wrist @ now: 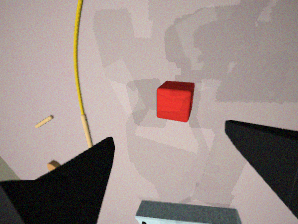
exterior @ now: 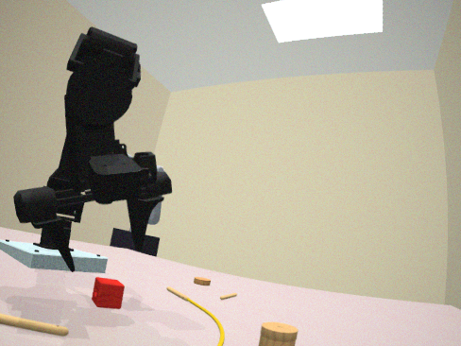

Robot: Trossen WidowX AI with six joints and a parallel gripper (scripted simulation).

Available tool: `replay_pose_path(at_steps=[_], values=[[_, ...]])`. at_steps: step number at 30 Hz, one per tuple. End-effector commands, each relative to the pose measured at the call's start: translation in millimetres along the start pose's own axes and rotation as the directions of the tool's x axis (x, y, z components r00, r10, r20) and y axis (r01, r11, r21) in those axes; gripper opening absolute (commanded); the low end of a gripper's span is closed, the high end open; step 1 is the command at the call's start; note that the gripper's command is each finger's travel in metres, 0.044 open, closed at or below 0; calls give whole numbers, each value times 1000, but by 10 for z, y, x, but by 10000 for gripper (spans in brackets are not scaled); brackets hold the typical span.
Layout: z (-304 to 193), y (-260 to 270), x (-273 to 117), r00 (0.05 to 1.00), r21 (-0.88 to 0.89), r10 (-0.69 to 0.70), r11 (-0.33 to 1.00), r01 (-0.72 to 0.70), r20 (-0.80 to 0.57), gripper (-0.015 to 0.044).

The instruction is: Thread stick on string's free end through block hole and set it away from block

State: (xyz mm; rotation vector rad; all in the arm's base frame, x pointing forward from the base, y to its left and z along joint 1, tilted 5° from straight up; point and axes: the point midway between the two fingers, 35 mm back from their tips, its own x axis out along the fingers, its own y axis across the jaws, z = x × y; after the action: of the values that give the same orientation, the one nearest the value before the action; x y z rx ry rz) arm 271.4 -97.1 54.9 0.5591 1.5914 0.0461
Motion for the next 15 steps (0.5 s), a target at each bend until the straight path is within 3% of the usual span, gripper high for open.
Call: replay_pose_path(at_steps=[1,10,15], values=[[67,128,-2,950,-865,-310,464,193,46,440],[103,196,-31,910,-995,-406,10,99,87,440],[106,202,-34,906,-996,-413,-41,81,91,440]])
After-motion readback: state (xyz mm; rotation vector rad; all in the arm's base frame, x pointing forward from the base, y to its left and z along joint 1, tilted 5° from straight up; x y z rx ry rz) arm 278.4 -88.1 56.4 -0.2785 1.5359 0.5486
